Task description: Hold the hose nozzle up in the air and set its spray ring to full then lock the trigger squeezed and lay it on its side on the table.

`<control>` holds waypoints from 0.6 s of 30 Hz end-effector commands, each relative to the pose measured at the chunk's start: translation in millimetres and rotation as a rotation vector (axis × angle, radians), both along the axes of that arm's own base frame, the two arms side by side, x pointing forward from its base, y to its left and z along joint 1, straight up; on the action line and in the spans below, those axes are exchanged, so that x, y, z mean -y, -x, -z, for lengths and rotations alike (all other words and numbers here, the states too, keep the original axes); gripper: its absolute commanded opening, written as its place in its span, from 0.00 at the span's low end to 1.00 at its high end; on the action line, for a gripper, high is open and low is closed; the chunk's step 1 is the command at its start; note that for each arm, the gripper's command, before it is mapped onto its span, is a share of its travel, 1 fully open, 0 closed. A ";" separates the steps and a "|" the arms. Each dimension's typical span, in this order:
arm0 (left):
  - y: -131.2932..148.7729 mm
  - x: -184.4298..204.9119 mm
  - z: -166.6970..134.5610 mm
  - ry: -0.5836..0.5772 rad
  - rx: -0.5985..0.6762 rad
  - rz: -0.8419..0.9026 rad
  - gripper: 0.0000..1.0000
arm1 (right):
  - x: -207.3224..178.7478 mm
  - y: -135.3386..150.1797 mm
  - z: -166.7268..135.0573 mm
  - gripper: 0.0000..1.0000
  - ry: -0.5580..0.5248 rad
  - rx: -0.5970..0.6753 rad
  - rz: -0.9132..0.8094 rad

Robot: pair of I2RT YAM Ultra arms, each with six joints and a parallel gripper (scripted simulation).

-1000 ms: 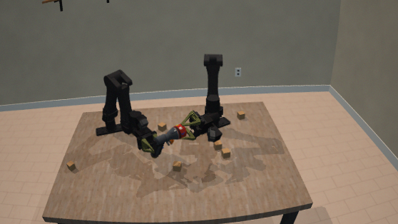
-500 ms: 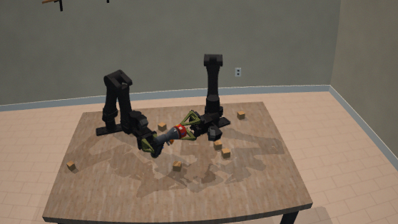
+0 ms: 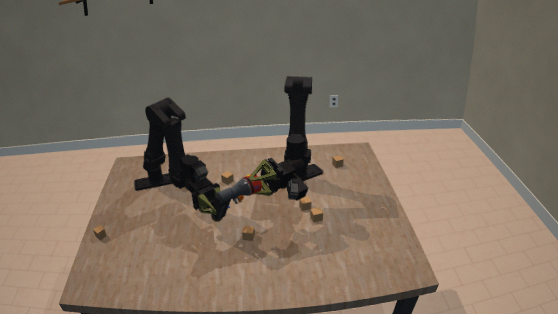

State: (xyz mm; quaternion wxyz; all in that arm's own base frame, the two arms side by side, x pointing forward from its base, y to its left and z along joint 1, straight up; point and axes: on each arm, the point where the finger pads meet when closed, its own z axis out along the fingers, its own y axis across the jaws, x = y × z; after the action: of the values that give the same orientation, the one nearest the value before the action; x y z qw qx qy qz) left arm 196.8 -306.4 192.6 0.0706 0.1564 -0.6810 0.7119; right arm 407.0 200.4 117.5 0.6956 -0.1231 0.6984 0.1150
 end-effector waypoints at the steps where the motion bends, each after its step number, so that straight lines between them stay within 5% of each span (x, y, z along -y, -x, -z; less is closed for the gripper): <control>1: -5.3 2.8 -16.0 0.033 0.050 -0.011 0.00 | -4.3 -6.9 -44.0 0.36 -0.079 0.126 0.000; 12: -5.6 3.0 -16.4 0.033 0.051 -0.011 0.00 | -4.4 -6.8 -44.0 0.36 -0.079 0.126 0.000; 13: -5.6 3.0 -16.4 0.033 0.051 -0.011 0.87 | -4.4 -6.8 -44.0 0.36 -0.079 0.126 0.000; 18: -5.6 3.1 -15.4 0.030 0.047 -0.011 0.87 | -4.7 -6.7 -44.0 0.36 -0.081 0.125 -0.002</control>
State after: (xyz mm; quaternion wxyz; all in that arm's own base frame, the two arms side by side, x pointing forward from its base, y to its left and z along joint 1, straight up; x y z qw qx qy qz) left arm 197.3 -306.3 193.0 0.0693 0.1567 -0.6805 0.7124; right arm 407.0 200.2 117.3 0.6955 -0.1231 0.6986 0.1147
